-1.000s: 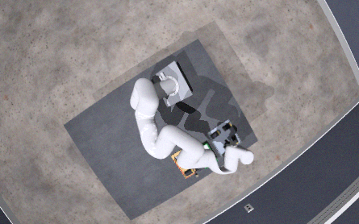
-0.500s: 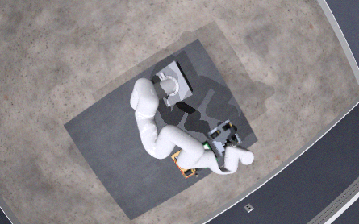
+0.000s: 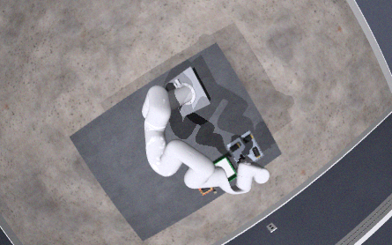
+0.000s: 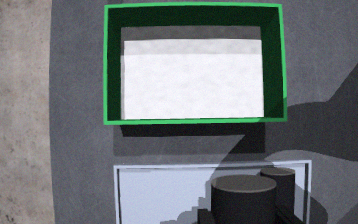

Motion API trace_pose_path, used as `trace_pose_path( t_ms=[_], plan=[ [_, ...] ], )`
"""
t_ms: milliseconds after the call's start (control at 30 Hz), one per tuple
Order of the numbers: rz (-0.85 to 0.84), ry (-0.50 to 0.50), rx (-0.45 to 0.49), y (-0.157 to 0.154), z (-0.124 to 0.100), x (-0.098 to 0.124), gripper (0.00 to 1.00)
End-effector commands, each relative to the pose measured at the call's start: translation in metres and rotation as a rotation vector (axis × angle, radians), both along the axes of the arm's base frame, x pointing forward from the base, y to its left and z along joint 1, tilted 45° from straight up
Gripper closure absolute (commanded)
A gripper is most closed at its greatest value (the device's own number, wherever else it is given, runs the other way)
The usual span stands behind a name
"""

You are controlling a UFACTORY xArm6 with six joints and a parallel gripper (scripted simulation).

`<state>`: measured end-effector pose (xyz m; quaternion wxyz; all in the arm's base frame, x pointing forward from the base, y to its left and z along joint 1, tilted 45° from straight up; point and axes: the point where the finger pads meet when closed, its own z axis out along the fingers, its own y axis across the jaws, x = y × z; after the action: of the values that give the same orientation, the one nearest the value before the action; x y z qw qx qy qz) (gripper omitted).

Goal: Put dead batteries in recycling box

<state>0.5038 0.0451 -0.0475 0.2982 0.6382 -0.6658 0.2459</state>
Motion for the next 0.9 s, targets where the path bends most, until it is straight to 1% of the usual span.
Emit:
trace_pose_path(
  t_ms=[0,33,100,200,300,600,667,767,867],
  plan=[
    [0.006,-0.009,0.007,-0.038,0.044,-0.013,0.72],
    [0.006,-0.009,0.007,-0.044,0.050,-0.015,0.72],
    [0.006,-0.009,0.007,-0.044,0.050,-0.015,0.72],
    [0.006,-0.009,0.007,-0.075,0.082,-0.027,0.72],
    [0.006,-0.009,0.007,-0.092,0.100,-0.033,0.72],
    [0.006,-0.009,0.007,-0.154,0.164,-0.056,0.72],
    [0.006,-0.009,0.007,-0.154,0.164,-0.056,0.72],
    [0.006,-0.009,0.007,-0.172,0.182,-0.063,0.72],
    [0.006,-0.009,0.007,-0.182,0.192,-0.067,0.72]
  ],
)
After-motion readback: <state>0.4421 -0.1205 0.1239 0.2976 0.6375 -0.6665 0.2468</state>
